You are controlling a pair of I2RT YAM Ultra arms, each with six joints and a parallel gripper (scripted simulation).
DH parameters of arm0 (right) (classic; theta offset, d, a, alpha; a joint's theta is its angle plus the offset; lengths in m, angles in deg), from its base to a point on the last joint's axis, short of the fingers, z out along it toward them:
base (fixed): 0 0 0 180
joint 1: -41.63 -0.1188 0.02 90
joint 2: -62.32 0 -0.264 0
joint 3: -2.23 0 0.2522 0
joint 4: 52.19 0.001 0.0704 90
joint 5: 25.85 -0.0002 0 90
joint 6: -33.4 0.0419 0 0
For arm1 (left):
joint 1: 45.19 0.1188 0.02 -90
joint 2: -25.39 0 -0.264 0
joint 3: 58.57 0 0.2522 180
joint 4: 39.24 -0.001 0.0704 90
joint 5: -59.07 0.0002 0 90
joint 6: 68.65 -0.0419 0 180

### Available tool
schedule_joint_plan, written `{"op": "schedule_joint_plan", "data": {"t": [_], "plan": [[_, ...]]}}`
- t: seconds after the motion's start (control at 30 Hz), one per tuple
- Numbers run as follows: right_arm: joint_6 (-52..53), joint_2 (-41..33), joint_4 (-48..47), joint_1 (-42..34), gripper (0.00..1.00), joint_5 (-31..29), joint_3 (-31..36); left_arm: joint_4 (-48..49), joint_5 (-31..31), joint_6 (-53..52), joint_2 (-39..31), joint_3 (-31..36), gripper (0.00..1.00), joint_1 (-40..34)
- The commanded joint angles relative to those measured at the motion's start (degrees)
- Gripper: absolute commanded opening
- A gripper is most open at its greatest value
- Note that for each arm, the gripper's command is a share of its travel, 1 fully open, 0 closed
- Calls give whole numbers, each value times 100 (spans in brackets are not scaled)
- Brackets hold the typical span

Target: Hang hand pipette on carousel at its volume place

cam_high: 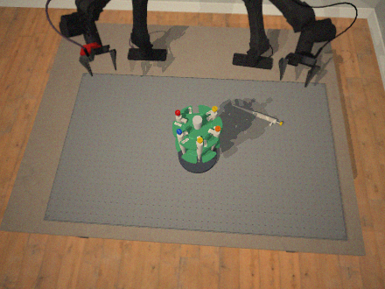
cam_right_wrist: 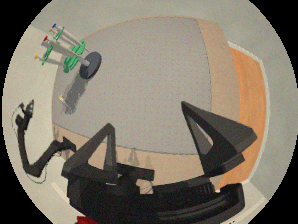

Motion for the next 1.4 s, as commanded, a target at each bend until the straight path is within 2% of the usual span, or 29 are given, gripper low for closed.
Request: {"op": "schedule_joint_plan", "data": {"t": [0.0,0.1,0.17,0.2,0.37,0.4,0.67,0.73,0.83,1.03,1.13,1.23,1.3,1.37], "plan": [[-68,-32,-77,54,100,133,-89,-1314,-572,-1298,304,-657,100,-229],[-68,-32,-77,54,100,133,-89,-2052,-986,-1812,646,-1269,100,-413],[-68,-32,-77,54,100,133,-89,-2052,-986,-1812,646,-1269,100,-413],[-68,-32,-77,54,100,133,-89,-2404,-1157,-1976,875,-1608,100,-499],[-68,-32,-77,54,100,133,-89,-2574,-1222,-2021,979,-1743,100,-502],[-68,-32,-77,54,100,133,-89,-2496,-1259,-1682,940,-1531,49,-659],[-68,-32,-77,54,100,133,-89,-905,-975,759,45,-72,49,-1511],[-68,-32,-77,54,100,133,-89,-905,-975,759,45,-72,49,-1511],[-68,-32,-77,54,100,133,-89,-212,-1025,1776,-302,441,49,-1744],[-68,-32,-77,54,100,133,-89,194,-1317,2169,-544,709,49,-1891],[-68,-32,-77,54,100,133,-89,248,-1366,2221,-586,603,49,-1916],[-68,-32,-77,54,100,133,-89,815,-1401,3129,-722,1163,49,-2309],[-68,-32,-77,54,100,133,-89,815,-1401,3129,-722,1163,49,-2309],[-68,-32,-77,54,100,133,-89,1322,-1524,3839,-868,1501,49,-2633]]}}
